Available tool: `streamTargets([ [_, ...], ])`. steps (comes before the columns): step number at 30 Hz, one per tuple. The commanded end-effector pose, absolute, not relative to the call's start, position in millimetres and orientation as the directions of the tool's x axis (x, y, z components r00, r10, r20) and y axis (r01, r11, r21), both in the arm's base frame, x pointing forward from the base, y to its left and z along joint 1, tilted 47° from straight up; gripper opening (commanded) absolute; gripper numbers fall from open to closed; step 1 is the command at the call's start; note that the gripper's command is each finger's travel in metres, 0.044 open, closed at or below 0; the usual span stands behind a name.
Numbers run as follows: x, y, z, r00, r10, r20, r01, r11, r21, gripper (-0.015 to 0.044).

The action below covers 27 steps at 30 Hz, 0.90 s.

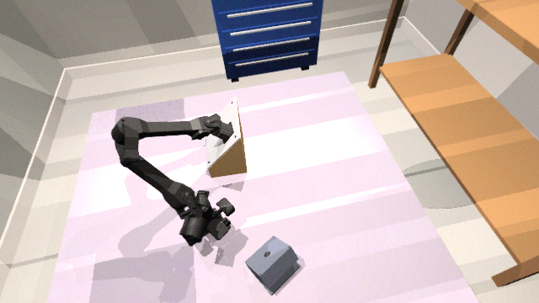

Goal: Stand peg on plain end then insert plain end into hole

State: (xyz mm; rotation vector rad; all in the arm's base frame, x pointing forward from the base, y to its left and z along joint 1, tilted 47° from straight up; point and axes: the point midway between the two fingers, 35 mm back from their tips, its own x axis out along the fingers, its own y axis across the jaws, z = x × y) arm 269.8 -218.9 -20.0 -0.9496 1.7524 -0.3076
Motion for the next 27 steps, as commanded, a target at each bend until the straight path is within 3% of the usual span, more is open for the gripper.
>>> streamTargets([
  [1, 270.1, -218.8, -20.5, -0.112, -0.722, -0.683, -0.452, 0.649, -0.612, 0.0063],
  [27, 265.1, -212.9, -10.3, 0.032, -0.675, -0.737, -0.448, 0.649, -0.614, 0.0049],
])
